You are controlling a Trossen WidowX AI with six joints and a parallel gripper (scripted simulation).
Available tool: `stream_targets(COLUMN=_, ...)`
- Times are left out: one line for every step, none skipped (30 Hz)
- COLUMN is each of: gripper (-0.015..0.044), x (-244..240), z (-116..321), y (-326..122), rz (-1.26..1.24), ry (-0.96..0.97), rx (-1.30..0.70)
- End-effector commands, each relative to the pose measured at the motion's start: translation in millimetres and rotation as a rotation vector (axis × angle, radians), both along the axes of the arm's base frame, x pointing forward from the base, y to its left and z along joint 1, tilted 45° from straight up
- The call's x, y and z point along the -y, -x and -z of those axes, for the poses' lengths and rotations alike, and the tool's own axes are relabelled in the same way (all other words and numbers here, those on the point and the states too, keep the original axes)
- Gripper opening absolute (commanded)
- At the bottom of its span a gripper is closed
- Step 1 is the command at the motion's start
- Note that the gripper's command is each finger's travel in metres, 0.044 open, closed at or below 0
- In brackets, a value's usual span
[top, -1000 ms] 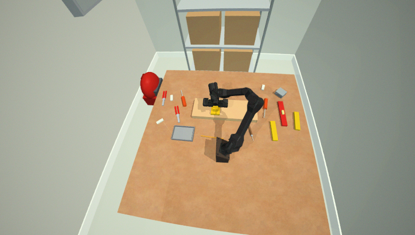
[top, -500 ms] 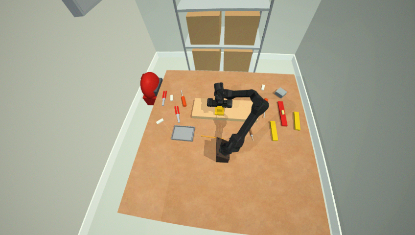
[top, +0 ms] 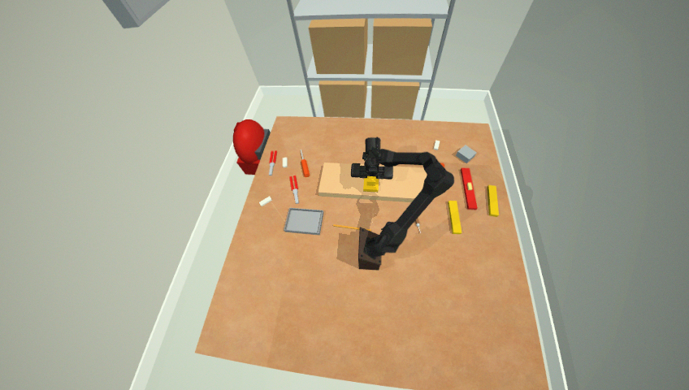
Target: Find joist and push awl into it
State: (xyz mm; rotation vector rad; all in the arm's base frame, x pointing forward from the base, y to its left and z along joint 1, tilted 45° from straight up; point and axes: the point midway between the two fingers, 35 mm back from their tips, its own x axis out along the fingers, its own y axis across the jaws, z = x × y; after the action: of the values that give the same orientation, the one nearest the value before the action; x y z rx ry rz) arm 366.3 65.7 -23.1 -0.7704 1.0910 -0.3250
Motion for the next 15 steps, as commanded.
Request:
stream_targets(gripper=0.0, x=11, z=-10, y=-2, rz=0.007, ry=0.006, rx=0.008)
stream_targets(gripper=0.0, x=12, z=-12, y=-2, rz=0.007, ry=0.007, rx=0.008)
stream_targets(gripper=0.0, x=14, z=-13, y=-2, rz=0.007, ry=0.007, rx=0.008)
stream_targets(gripper=0.0, x=16, z=-15, y=-2, rz=0.007, ry=0.007, rx=0.008)
stream_targets(gripper=0.0, x=17, z=-16, y=-3, rz=0.007, ry=0.007, rx=0.008)
stream_targets(gripper=0.0, x=19, z=-18, y=-3, rz=0.007, ry=0.007, rx=0.008)
stream_targets(gripper=0.0, x=20, z=-19, y=-3, rz=0.007, ry=0.007, rx=0.008)
stream_targets(gripper=0.0, x=22, z=-21, y=-3, rz=0.007, ry=0.007, rx=0.008)
stream_targets(gripper=0.0, x=23, z=-22, y=-4, rz=0.007, ry=0.007, rx=0.008)
stream_targets(gripper=0.0, x=25, z=-24, y=-4, rz=0.007, ry=0.007, rx=0.008)
stream_targets(gripper=0.0, x=26, z=-25, y=-4, rz=0.007, ry=0.007, rx=0.008)
stream_targets(gripper=0.0, x=28, z=-27, y=-5, rz=0.007, ry=0.008, rx=0.008)
stream_targets(gripper=0.0, x=29, z=-28, y=-5, rz=0.007, ry=0.008, rx=0.008)
stream_targets(gripper=0.0, x=31, z=-30, y=-5, rz=0.007, ry=0.008, rx=0.008)
stream_targets(gripper=0.0, x=32, z=-31, y=-5, rz=0.007, ry=0.008, rx=0.008)
